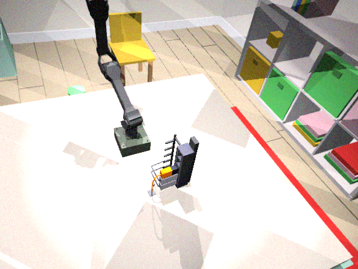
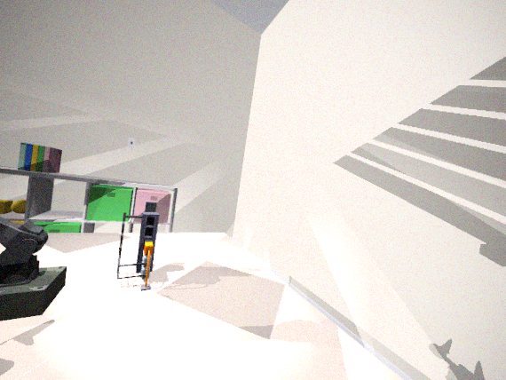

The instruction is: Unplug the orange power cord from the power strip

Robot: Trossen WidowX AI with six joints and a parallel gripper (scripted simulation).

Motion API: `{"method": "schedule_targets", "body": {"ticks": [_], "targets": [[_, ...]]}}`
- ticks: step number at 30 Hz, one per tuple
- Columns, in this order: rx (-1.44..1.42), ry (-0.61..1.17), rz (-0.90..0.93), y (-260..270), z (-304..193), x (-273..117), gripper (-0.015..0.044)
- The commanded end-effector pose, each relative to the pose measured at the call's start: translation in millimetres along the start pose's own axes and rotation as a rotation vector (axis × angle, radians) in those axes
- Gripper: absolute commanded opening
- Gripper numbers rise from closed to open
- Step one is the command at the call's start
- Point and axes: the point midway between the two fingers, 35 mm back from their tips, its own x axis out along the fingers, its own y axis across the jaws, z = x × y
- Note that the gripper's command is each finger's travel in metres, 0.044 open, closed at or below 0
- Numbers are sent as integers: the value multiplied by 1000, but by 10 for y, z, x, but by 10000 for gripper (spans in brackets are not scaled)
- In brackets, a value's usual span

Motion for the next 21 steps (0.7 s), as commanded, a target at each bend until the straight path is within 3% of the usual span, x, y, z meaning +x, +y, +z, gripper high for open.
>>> {"method": "schedule_targets", "body": {"ticks": [1,9,21], "targets": [[-2,-4,-5,-21,16,9,374],[-75,-141,-222,-884,691,261,164],[-238,-381,-629,-2412,1933,179,160]]}}
